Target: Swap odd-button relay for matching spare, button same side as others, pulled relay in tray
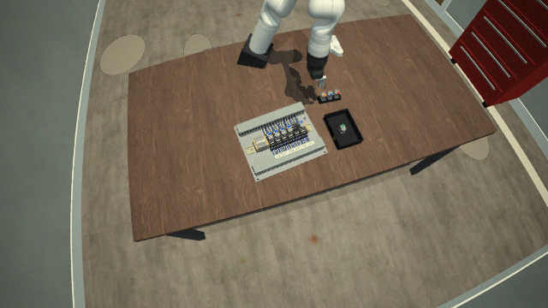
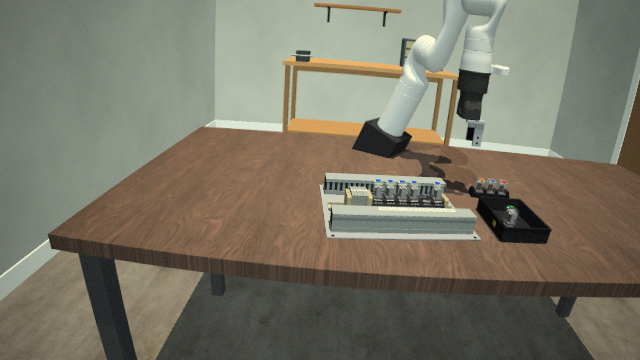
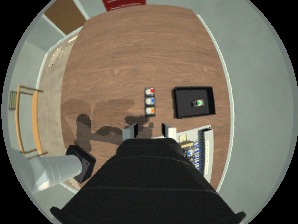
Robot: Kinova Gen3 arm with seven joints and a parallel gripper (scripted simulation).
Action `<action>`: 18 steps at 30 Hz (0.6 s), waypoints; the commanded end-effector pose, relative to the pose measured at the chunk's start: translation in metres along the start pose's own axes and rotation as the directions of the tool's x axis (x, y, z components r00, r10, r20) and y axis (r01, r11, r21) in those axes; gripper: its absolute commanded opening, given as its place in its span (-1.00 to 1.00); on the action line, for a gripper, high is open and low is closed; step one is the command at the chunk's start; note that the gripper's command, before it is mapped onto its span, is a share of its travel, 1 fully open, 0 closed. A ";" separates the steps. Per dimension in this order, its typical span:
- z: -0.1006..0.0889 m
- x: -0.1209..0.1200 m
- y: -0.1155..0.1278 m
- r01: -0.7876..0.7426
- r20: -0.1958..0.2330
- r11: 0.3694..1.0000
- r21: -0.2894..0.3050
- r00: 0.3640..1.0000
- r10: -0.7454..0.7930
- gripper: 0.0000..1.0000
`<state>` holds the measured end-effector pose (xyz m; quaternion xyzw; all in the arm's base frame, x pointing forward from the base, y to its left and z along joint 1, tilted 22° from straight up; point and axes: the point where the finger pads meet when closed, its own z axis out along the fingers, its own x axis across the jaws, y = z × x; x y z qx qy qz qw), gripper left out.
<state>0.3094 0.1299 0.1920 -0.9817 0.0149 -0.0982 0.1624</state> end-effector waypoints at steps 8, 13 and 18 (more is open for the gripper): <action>0.000 0.000 0.000 0.000 -0.001 1.000 0.000 1.000 0.000 1.00; 0.000 0.000 0.000 0.000 -0.001 1.000 0.000 1.000 0.000 1.00; 0.004 0.001 -0.015 0.000 -0.001 1.000 0.000 1.000 0.000 1.00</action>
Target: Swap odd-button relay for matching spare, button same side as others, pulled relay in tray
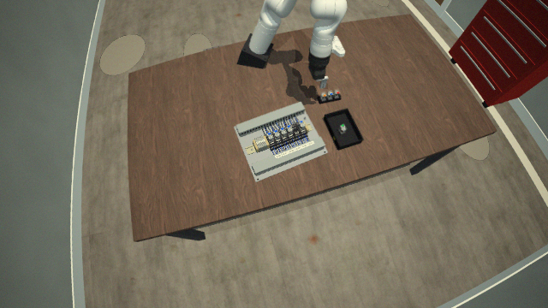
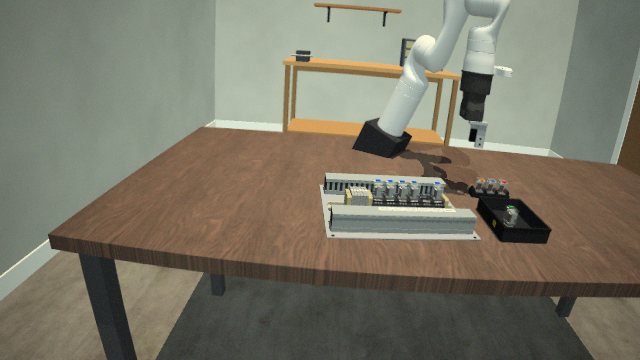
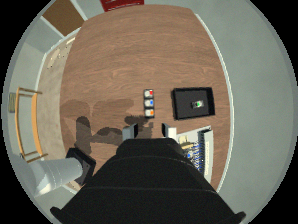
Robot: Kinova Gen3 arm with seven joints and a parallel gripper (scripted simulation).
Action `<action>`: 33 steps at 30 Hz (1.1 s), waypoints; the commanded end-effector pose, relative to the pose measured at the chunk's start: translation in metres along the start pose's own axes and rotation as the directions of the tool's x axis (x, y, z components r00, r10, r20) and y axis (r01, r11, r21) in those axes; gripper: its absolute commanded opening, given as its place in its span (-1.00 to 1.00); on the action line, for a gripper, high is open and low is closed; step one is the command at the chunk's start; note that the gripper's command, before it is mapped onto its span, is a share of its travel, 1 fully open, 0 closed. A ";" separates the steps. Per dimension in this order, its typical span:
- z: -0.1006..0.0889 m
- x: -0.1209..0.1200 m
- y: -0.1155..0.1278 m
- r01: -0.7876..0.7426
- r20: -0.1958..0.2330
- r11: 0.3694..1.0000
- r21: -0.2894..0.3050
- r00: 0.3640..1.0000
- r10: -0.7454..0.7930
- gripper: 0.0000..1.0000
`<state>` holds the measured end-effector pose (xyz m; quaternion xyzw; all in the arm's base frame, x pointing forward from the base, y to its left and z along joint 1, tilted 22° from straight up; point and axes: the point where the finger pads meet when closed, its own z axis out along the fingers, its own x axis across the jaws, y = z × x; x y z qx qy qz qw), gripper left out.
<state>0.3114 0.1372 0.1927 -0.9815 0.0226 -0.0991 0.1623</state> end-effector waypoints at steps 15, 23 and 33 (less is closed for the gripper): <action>0.013 0.000 -0.050 0.004 -0.005 1.000 -0.002 1.000 -0.004 1.00; 0.020 -0.001 -0.071 0.011 0.000 1.000 0.000 1.000 -0.011 1.00; 0.021 0.001 -0.078 0.004 -0.007 1.000 -0.004 1.000 -0.004 1.00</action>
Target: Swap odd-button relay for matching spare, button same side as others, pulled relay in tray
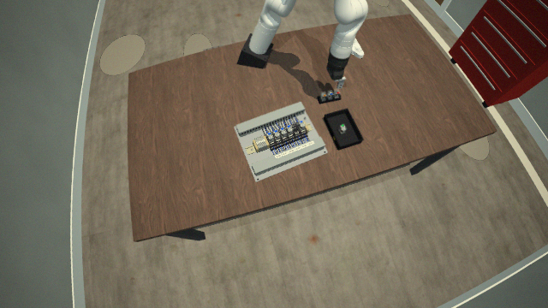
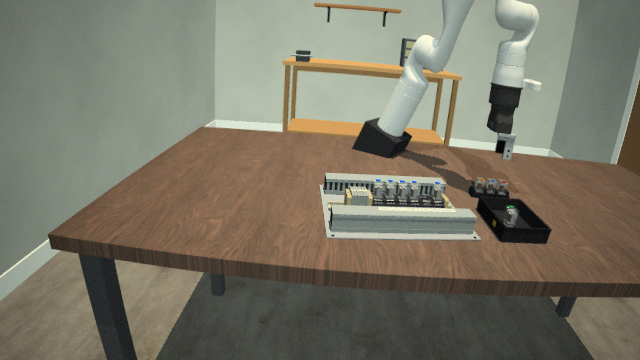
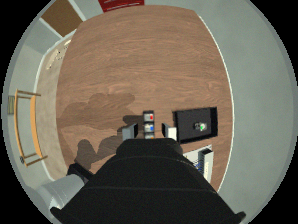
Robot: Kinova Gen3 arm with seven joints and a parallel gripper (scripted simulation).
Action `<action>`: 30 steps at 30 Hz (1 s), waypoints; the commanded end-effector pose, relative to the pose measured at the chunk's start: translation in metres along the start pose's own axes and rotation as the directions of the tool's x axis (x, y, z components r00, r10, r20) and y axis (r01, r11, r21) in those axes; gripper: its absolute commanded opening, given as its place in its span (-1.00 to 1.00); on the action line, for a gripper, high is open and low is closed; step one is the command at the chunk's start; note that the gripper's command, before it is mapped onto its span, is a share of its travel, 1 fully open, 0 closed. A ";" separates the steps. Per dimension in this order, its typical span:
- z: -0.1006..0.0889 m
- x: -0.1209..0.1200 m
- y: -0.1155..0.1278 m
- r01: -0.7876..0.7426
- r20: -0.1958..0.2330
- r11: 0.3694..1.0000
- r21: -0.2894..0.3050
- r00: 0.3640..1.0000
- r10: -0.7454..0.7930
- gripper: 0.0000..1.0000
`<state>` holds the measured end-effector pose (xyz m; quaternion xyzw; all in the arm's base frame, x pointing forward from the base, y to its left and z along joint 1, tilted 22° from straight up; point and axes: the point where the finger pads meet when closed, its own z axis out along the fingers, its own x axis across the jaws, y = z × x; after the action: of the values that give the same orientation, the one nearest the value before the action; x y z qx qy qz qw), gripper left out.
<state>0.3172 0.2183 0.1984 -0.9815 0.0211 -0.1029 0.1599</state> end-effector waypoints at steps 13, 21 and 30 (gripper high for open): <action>0.001 -0.004 0.000 0.010 0.010 1.000 0.006 1.000 -0.010 1.00; 0.000 -0.004 0.003 0.010 0.010 1.000 0.006 1.000 -0.010 1.00; -0.001 -0.003 0.007 0.010 0.010 1.000 0.006 1.000 -0.010 1.00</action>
<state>0.3126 0.2136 0.1962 -0.9817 0.0128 -0.0975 0.1631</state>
